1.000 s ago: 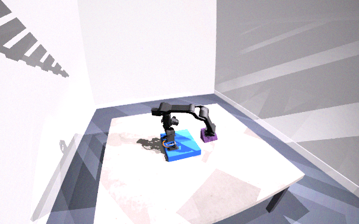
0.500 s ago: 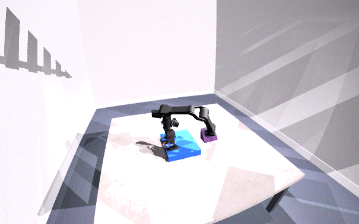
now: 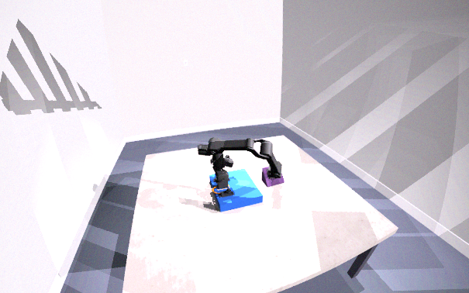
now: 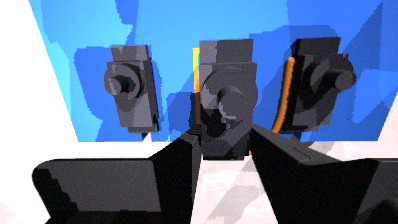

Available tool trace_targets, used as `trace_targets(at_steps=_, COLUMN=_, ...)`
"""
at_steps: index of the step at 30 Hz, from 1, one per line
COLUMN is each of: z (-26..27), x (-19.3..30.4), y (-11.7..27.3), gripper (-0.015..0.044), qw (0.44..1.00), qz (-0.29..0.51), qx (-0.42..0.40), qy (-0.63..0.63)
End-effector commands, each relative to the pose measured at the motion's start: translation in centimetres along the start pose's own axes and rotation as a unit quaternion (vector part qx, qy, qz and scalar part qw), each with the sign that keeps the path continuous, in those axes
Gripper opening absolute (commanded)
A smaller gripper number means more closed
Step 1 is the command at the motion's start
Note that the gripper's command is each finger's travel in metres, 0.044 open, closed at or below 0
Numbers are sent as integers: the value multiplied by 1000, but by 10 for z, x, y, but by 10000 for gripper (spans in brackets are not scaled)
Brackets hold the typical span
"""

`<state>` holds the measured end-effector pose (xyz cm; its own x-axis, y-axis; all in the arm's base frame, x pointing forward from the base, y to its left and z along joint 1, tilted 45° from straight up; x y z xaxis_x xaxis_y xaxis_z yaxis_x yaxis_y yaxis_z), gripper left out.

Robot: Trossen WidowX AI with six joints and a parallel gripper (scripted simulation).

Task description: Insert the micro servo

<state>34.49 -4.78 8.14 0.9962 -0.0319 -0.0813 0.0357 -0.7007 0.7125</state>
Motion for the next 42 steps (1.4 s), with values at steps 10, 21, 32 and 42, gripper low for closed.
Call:
trace_targets(at_steps=10, z=0, x=1, y=-13, gripper=0, qw=1000, qz=4, qx=3, qy=-2)
trace_targets(at_steps=21, z=0, x=1, y=-25, gripper=0, qw=1000, qz=4, qx=3, qy=-1)
trace_targets(at_steps=32, z=-1, x=1, y=-37, gripper=0, qw=1000, qz=4, qx=3, qy=-1)
trace_targets(at_steps=42, z=0, x=0, y=-43, gripper=79, qw=1000, qz=4, qx=3, qy=-1)
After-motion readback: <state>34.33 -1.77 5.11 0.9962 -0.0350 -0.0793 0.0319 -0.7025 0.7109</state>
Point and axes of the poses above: the point midway between the two fingers, 35 mm back from their tips, its own y axis back along the fingers, its own z axis across the jaws, x = y × z, the point moved 3 cm from there along y, back along the fingers, and after that the axes turned 6 degrees about -y, right-handed, at the moved point
